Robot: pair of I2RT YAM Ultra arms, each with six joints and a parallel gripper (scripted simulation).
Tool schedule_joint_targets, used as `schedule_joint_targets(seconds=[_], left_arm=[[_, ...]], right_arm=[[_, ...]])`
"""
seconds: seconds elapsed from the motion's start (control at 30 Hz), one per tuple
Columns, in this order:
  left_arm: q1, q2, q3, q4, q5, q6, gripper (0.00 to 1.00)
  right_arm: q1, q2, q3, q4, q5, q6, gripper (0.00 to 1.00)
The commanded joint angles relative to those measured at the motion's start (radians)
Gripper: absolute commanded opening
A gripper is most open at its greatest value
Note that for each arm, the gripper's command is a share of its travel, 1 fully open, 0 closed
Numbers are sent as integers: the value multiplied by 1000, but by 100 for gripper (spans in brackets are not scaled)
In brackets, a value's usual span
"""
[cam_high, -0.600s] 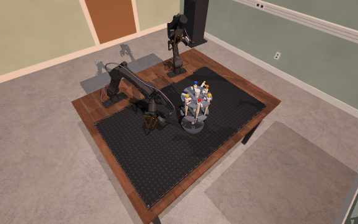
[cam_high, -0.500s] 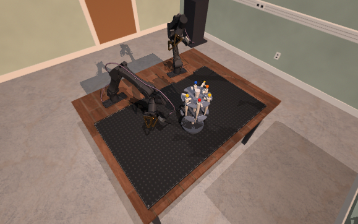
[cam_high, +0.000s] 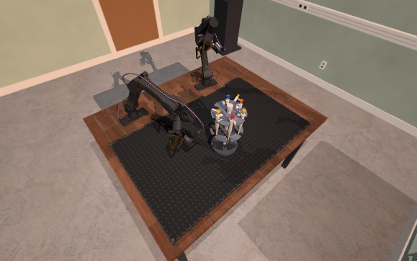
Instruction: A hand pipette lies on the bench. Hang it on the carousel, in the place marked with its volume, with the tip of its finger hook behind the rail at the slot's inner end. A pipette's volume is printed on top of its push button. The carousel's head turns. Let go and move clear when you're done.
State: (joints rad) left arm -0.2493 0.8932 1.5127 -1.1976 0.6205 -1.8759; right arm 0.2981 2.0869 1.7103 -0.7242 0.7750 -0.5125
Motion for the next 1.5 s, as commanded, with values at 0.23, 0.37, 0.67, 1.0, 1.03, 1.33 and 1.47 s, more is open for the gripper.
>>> schedule_joint_targets(seconds=[0.23, 0.37, 0.67, 1.0, 1.03, 1.33, 1.47], left_arm=[[269, 29, 124, -195, 194, 178, 100], [413, 38, 171, -321, 282, 301, 100], [574, -26, 195, -373, 268, 353, 100], [462, -55, 331, -373, -65, 209, 100], [462, -55, 331, -373, -65, 209, 100], [73, -30, 399, -373, -415, 45, 100], [-103, -25, 406, -373, -545, -36, 100]], right_arm=[[-63, -101, -91, 57, -29, -68, 100], [-89, -134, -122, 75, -42, -98, 100], [-136, -187, -169, 104, -67, -152, 100], [-207, -256, -220, 137, -106, -229, 100], [-207, -256, -220, 137, -106, -229, 100], [-225, -262, -217, 137, -116, -252, 100], [-225, -262, -217, 137, -117, -252, 100]])
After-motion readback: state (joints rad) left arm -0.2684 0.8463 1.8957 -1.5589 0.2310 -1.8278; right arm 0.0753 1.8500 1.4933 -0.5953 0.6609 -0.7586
